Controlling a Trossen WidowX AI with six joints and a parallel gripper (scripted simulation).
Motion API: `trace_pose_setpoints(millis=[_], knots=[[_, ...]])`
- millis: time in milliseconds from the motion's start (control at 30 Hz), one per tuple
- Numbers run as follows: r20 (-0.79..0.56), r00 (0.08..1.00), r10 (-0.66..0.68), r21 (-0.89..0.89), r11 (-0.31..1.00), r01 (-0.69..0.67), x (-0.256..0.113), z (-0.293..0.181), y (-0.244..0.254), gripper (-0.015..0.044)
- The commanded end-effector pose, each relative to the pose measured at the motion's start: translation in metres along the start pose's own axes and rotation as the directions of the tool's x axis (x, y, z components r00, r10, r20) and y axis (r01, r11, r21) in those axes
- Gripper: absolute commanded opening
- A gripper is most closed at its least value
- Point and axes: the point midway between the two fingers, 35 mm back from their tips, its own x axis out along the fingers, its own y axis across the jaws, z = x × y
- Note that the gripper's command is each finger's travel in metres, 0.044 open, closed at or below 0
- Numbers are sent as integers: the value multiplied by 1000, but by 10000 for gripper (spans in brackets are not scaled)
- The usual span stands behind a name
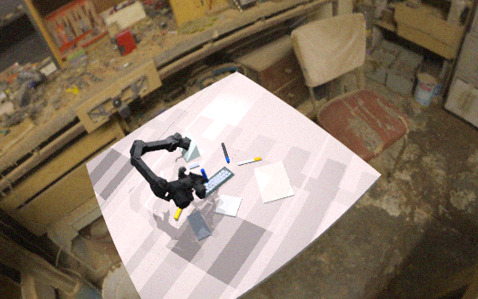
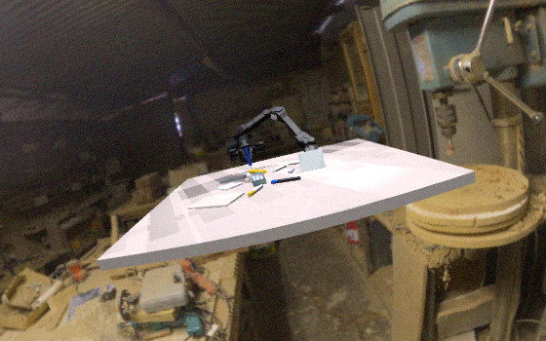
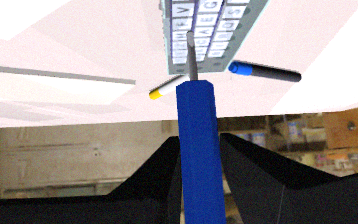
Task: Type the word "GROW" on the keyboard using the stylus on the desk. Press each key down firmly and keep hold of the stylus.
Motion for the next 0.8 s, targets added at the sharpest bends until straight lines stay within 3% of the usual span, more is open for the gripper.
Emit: trace_pose_setpoints(millis=[0, 167, 267, 767], knots=[[4, 1000, -6, 2, 1000, 6, 6, 11, 0, 0], [4, 1000, -6, 2, 1000, 6, 9, 16, -1, 0], [4, 1000, -6, 2, 1000, 6, 10, 18, 0, 79], [5, 1000, -6, 2, 1000, 6, 10, 20, 0, 81]])
